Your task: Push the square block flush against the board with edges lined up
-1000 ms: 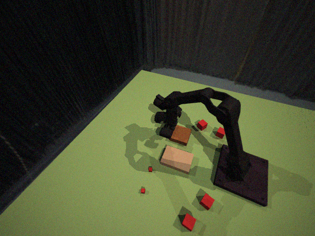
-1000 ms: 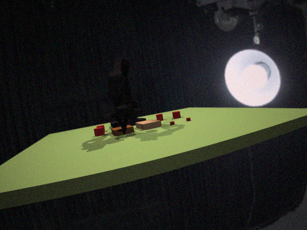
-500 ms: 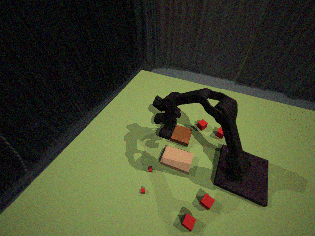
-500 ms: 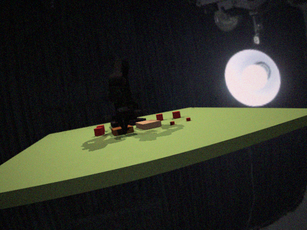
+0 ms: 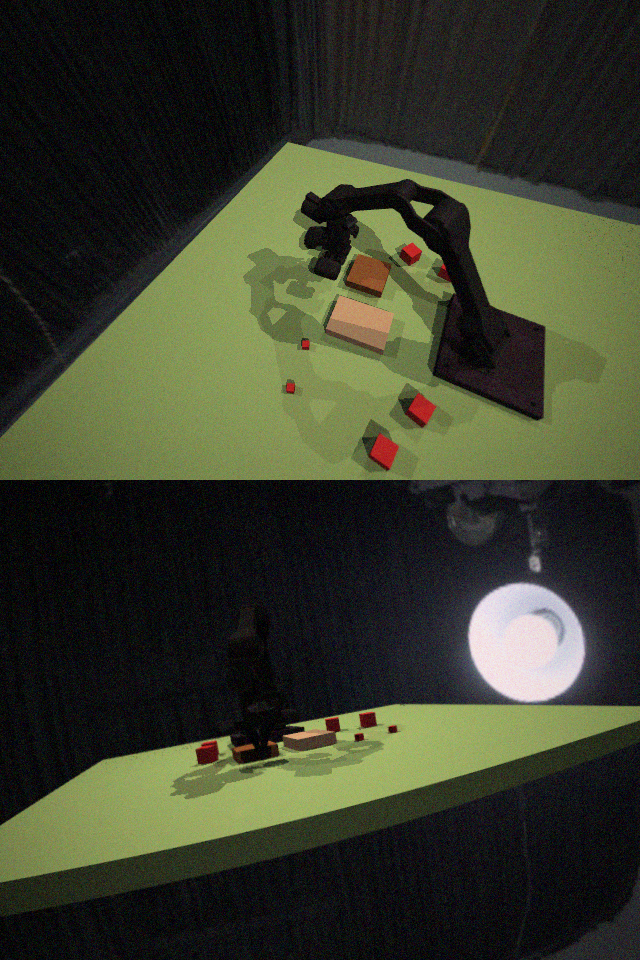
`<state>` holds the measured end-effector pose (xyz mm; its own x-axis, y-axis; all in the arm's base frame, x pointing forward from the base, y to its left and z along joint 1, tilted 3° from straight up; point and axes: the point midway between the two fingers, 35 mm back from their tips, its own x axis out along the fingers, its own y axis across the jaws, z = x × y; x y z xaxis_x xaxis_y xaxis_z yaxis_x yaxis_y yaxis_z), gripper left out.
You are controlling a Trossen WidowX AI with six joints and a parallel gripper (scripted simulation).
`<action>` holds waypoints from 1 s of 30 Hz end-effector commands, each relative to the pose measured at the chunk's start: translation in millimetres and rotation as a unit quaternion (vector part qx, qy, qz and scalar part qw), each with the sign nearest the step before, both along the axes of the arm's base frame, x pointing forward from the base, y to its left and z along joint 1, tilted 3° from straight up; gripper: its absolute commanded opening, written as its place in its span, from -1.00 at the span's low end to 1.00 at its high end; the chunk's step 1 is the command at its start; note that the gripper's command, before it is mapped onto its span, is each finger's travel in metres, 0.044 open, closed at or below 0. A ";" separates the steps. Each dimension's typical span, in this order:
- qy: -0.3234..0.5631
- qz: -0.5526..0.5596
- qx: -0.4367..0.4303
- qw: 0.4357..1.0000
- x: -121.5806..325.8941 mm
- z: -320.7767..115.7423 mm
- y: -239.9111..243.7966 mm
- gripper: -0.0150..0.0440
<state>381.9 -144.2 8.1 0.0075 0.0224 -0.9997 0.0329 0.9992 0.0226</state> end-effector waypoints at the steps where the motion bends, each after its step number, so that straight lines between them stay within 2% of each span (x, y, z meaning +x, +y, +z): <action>1: -0.002 -0.001 -0.002 1.000 6.9 1.4 -0.7 -0.49; 8: -0.001 0.000 0.000 1.000 11.2 3.2 -0.4 -0.49; 12: -0.002 -0.001 -0.002 1.000 10.8 52.9 -1.3 -0.49; 18: -0.006 -0.004 -0.002 1.000 11.8 53.2 -1.8 -0.49; 30: 0.000 -0.200 -0.002 0.980 -13.5 54.0 -25.9 -0.49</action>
